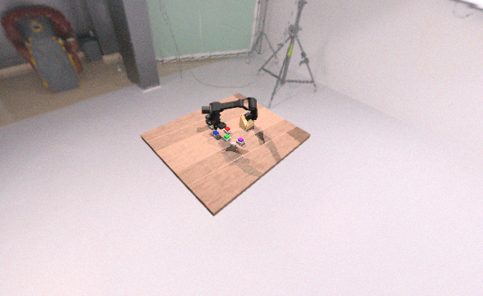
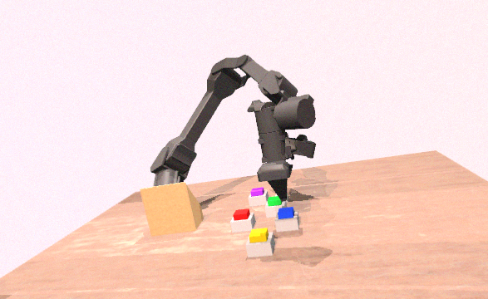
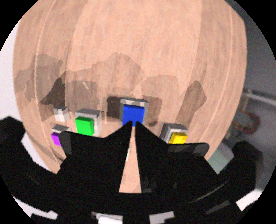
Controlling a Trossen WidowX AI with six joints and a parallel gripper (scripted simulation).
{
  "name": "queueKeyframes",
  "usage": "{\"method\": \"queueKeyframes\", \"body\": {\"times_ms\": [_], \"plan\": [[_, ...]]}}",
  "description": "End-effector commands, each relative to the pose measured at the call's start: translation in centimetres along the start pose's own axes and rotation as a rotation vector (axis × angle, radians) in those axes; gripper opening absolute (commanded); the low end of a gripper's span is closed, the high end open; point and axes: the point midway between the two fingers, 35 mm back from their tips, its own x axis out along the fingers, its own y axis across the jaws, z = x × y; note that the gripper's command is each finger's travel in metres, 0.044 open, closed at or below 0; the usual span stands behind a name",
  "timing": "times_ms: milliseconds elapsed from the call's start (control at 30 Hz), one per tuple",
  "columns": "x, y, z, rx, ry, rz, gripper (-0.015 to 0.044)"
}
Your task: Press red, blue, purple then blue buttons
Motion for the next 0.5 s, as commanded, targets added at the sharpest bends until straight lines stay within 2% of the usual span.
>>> {"method": "queueKeyframes", "body": {"times_ms": [0,467], "plan": [[0.9,0.1,0.0,0.006,0.001,0.003,0.002],[3.0,0.1,-0.1,0.006,0.001,0.005,0.002]]}}
